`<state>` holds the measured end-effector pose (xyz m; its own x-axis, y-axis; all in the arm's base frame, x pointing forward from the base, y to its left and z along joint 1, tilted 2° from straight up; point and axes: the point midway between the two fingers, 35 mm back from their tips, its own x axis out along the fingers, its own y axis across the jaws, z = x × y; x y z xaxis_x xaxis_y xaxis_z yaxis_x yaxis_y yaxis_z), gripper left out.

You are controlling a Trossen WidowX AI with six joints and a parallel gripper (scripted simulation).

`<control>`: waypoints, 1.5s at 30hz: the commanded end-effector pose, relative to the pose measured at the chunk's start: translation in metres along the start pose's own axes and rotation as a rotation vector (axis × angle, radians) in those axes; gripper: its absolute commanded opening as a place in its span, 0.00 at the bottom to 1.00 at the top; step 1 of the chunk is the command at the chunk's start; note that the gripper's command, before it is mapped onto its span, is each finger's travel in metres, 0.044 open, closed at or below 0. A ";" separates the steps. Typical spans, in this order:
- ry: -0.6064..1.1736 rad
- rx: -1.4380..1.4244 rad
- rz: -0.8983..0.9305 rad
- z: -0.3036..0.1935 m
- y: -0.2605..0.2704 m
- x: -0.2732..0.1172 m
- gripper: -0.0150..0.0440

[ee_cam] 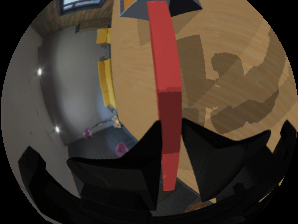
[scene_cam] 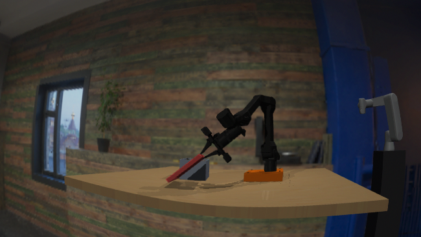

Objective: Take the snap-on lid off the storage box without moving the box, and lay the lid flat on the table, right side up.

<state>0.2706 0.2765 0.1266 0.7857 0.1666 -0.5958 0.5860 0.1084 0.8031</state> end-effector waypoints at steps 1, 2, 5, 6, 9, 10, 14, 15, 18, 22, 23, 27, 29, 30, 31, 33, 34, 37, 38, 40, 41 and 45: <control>-0.001 -0.008 -0.005 0.001 -0.006 0.003 0.25; -0.001 -0.008 -0.005 0.001 -0.006 0.004 0.25; -0.001 -0.008 -0.005 0.001 -0.008 0.006 0.25; -0.001 -0.008 -0.005 0.001 -0.009 0.006 0.25; -0.001 -0.008 -0.005 0.001 -0.011 0.008 0.25; -0.001 -0.008 -0.005 0.001 -0.011 0.008 0.25; -0.002 -0.008 -0.005 0.001 -0.014 0.010 0.25; -0.002 -0.008 -0.005 0.001 -0.014 0.011 0.25; -0.002 -0.008 -0.005 0.001 -0.016 0.012 0.25; -0.002 -0.008 -0.005 0.001 -0.019 0.014 0.25; -0.002 -0.008 -0.005 0.001 -0.019 0.015 0.25; -0.002 -0.008 -0.005 0.001 -0.022 0.017 0.25; -0.002 -0.008 -0.005 0.001 -0.023 0.018 0.25; -0.002 -0.008 -0.005 0.001 -0.024 0.018 0.25; -0.002 -0.008 -0.005 0.001 -0.024 0.019 0.25; -0.002 -0.008 -0.005 0.001 -0.026 0.020 0.25; -0.002 -0.008 -0.005 0.001 -0.026 0.020 0.25; -0.002 -0.008 -0.005 0.001 -0.028 0.022 0.25; -0.002 -0.008 -0.005 0.001 -0.029 0.022 0.25; -0.002 -0.008 -0.005 0.001 -0.030 0.023 0.25; -0.002 -0.008 -0.005 0.001 -0.031 0.024 0.25; -0.002 -0.008 -0.005 0.001 -0.033 0.026 0.25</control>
<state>0.2739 0.2814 0.0995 0.7954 0.1829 -0.5778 0.5704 0.0965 0.8157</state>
